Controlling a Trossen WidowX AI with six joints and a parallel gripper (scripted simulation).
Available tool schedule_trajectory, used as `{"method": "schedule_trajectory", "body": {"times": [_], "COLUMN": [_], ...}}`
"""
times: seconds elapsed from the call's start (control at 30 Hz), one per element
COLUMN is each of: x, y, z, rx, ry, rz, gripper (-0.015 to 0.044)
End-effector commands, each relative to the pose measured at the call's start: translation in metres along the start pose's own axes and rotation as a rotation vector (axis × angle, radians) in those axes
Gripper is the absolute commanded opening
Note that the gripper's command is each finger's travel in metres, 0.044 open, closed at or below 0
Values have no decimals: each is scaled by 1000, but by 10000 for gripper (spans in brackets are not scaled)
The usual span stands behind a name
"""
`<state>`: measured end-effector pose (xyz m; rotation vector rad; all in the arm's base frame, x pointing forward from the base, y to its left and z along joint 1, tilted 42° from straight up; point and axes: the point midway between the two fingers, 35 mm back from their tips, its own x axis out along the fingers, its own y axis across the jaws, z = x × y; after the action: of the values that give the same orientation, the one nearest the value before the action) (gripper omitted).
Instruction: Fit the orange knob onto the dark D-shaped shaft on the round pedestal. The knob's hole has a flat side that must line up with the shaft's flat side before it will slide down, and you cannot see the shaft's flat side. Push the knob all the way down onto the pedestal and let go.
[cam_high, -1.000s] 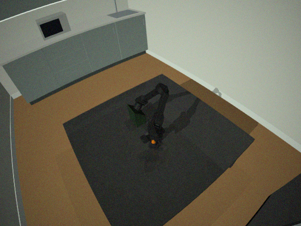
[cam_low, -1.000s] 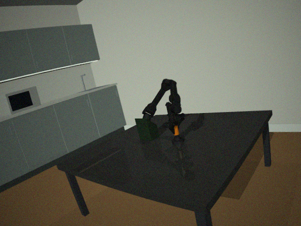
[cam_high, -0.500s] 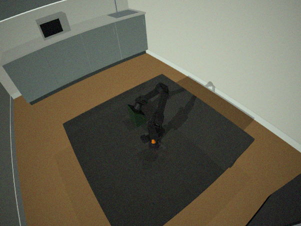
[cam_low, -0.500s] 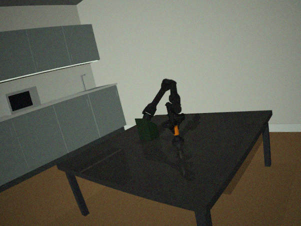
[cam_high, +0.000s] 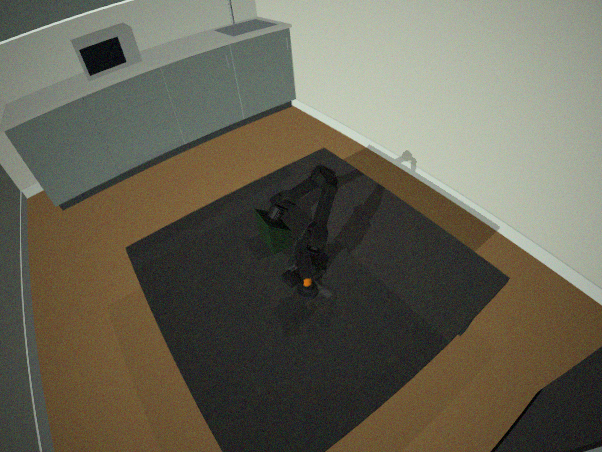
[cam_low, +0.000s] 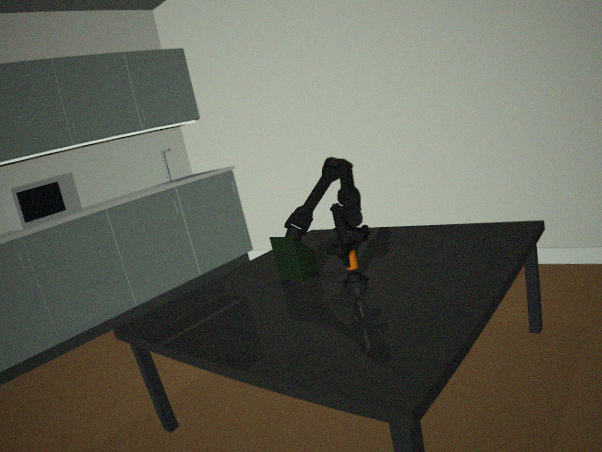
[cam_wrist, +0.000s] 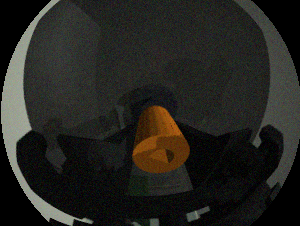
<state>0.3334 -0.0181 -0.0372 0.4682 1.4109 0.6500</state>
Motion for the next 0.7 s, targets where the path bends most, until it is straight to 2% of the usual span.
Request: {"method": "schedule_trajectory", "body": {"times": [0.0,0.67], "x": [-1,1], "y": [-2,-2], "z": [3,4], "rx": [-59,-59], "ry": [-4,-4], "rz": [-1,-1], "gripper": [0,0]}}
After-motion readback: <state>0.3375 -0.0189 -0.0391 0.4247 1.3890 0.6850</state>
